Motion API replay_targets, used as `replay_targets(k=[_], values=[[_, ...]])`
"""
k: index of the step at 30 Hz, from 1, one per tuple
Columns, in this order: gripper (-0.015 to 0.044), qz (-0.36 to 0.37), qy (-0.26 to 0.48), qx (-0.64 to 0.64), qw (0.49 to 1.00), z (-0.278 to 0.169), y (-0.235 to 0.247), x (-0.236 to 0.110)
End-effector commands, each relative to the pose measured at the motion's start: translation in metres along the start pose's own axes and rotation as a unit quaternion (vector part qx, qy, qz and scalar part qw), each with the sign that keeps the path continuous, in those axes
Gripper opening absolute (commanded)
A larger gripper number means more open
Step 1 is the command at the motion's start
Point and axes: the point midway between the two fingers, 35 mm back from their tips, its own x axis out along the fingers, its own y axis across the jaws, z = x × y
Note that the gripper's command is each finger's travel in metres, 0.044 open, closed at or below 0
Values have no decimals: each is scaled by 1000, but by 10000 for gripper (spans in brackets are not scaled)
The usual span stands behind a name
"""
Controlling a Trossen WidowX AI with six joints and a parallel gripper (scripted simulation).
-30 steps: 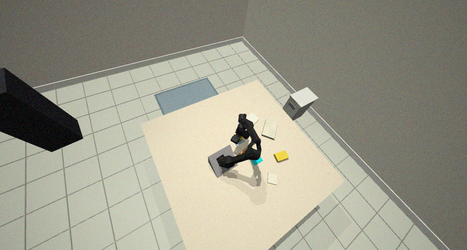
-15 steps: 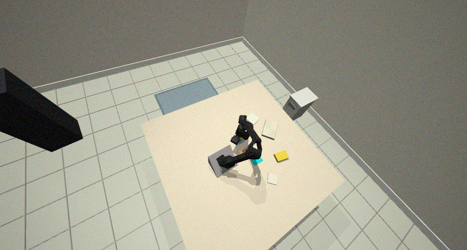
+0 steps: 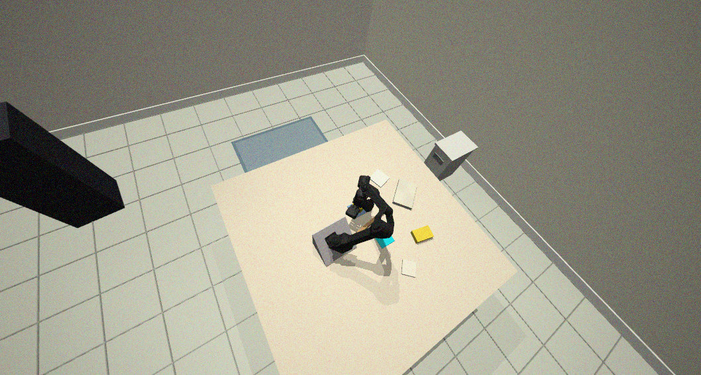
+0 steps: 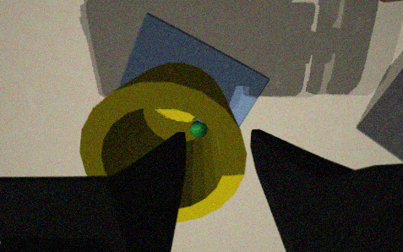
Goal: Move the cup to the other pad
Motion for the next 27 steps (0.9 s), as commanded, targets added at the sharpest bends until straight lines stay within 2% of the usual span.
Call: replay_targets(k=[1, 12, 27], values=[[167, -6, -5, -5, 1000, 1, -5, 9], [167, -6, -5, -5, 1000, 1, -5, 13], [67, -4, -1, -1, 1000, 0, -3, 11]])
